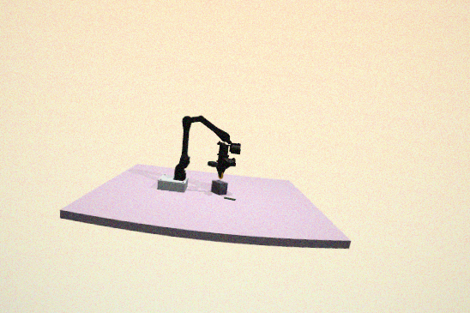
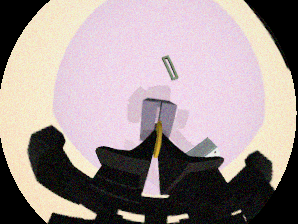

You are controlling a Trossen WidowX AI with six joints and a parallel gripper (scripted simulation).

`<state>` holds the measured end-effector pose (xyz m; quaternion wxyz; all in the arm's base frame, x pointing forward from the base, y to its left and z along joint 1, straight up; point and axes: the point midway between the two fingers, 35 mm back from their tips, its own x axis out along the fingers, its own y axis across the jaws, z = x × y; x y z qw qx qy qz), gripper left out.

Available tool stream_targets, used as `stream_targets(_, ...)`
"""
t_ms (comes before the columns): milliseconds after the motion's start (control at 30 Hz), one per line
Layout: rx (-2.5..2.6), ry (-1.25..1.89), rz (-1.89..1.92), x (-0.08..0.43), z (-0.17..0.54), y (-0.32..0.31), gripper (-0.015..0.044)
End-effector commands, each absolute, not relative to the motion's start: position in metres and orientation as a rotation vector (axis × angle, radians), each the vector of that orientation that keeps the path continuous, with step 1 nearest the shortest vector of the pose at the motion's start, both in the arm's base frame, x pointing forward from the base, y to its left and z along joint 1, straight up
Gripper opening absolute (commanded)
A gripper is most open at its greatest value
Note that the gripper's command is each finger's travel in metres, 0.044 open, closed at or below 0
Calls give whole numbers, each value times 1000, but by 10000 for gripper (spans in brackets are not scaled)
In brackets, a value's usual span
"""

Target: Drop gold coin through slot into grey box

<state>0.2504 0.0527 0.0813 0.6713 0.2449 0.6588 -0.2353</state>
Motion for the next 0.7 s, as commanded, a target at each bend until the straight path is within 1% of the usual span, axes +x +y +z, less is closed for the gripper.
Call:
stream_targets(0,552,1484,-530,250,79,53,0)
stream_targets(667,557,1483,-535,251,68,53,0)
